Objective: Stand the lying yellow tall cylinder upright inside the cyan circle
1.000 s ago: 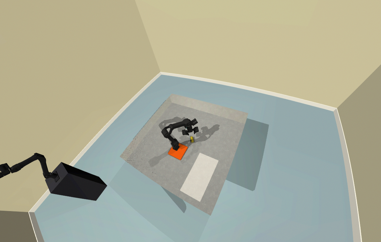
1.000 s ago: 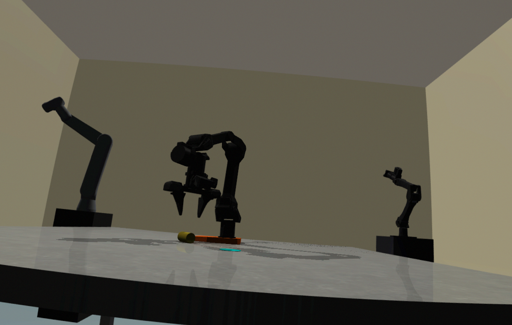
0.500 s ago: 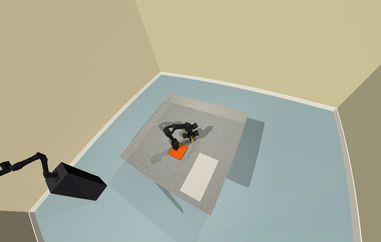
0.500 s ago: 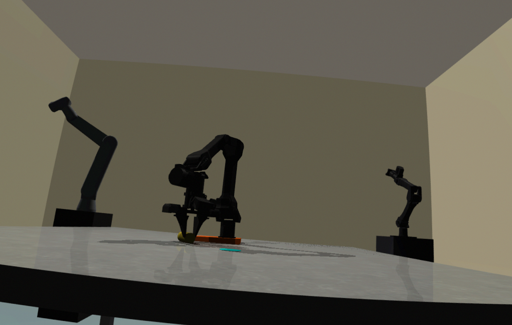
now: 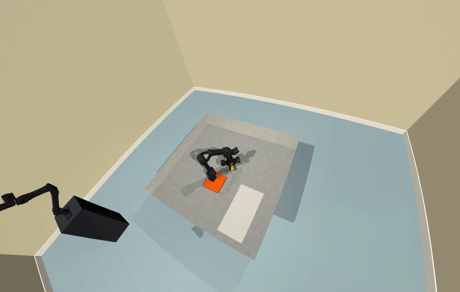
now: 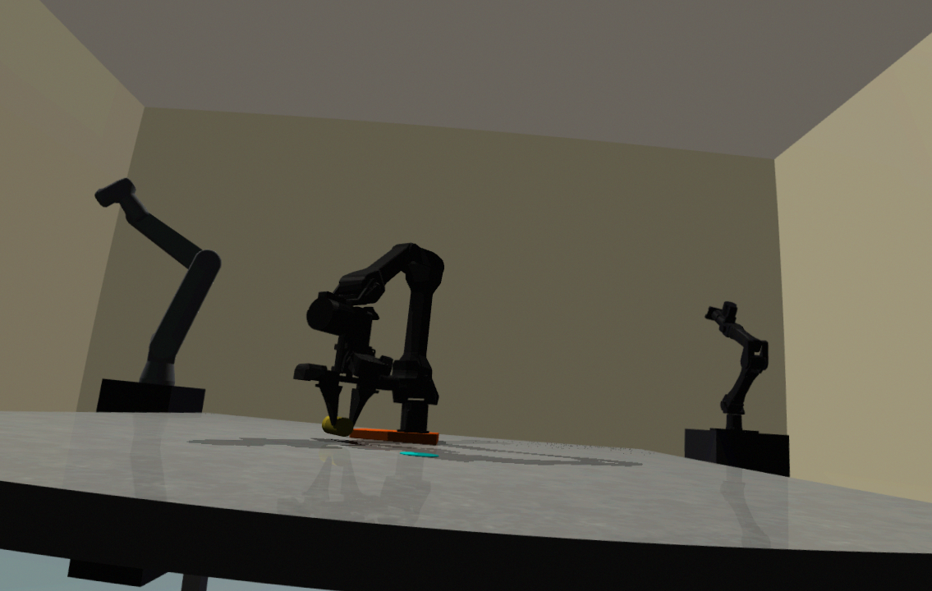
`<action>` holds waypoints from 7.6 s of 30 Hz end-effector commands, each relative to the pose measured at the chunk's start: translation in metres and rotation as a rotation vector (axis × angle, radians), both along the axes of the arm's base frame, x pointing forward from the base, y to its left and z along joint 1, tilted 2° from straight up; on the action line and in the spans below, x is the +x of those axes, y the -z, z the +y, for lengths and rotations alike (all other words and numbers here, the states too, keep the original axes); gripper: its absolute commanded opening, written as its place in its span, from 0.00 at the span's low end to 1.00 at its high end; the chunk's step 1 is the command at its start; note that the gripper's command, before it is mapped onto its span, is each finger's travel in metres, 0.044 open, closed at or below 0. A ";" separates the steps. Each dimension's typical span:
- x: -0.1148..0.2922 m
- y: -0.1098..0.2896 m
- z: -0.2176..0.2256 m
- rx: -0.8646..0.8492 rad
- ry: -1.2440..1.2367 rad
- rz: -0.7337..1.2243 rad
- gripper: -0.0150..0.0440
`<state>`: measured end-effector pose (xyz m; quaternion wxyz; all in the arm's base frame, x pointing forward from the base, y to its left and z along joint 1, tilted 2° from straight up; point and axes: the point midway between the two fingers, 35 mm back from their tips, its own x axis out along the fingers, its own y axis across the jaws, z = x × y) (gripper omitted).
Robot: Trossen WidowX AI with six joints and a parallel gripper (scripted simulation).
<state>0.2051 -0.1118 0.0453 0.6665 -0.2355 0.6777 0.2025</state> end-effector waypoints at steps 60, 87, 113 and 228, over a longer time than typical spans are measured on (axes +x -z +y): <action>0.044 -0.110 0.034 0.018 -0.182 0.007 0.43; 0.099 -0.116 0.090 0.022 -0.385 0.010 0.43; 0.134 -0.116 0.153 0.029 -0.556 0.015 0.43; 0.111 -0.079 0.160 0.808 -0.650 -0.188 0.43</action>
